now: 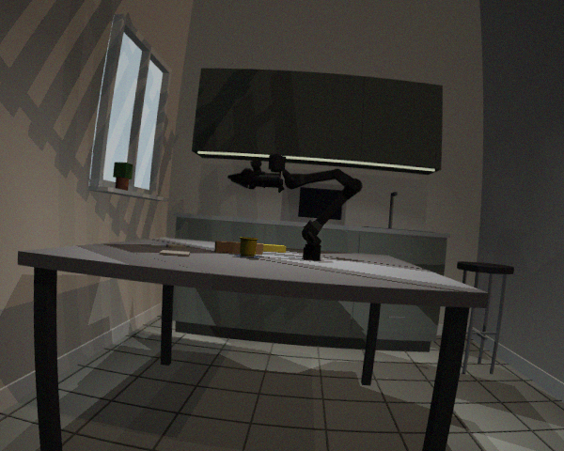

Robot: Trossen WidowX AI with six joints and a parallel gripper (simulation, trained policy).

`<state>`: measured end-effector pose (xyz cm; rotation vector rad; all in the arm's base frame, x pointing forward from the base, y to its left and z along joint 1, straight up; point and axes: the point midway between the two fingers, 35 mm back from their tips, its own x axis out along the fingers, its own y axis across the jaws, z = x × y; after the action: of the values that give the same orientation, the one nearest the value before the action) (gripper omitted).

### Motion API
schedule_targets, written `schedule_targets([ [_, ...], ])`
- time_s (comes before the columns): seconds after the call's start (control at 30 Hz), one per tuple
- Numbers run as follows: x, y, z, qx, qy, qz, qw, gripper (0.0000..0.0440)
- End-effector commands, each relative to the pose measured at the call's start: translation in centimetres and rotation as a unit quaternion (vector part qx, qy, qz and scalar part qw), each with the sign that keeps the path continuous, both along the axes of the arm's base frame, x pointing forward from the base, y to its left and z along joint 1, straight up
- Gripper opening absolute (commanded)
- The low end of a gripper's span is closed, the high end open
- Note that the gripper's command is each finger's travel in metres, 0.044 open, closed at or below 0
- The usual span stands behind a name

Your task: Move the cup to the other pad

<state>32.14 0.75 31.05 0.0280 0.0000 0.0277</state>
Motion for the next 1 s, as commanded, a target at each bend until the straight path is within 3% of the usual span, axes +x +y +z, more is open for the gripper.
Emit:
schedule_targets([
  [0.0, 0.0, 0.1, 0.1, 0.001, 0.000, 0.002, 1.000, 0.0374],
  [0.33, -0.4, 0.9, 0.2, 0.020, 0.032, 0.016, 0.999, 0.0124],
  [0.63, -0.5, 2.2, 0.4, 0.064, 0.079, 0.034, 0.994, 0.0113],
  [0.97, -0.6, 3.7, 0.7, 0.125, 0.138, 0.047, 0.981, 0.0130],
])
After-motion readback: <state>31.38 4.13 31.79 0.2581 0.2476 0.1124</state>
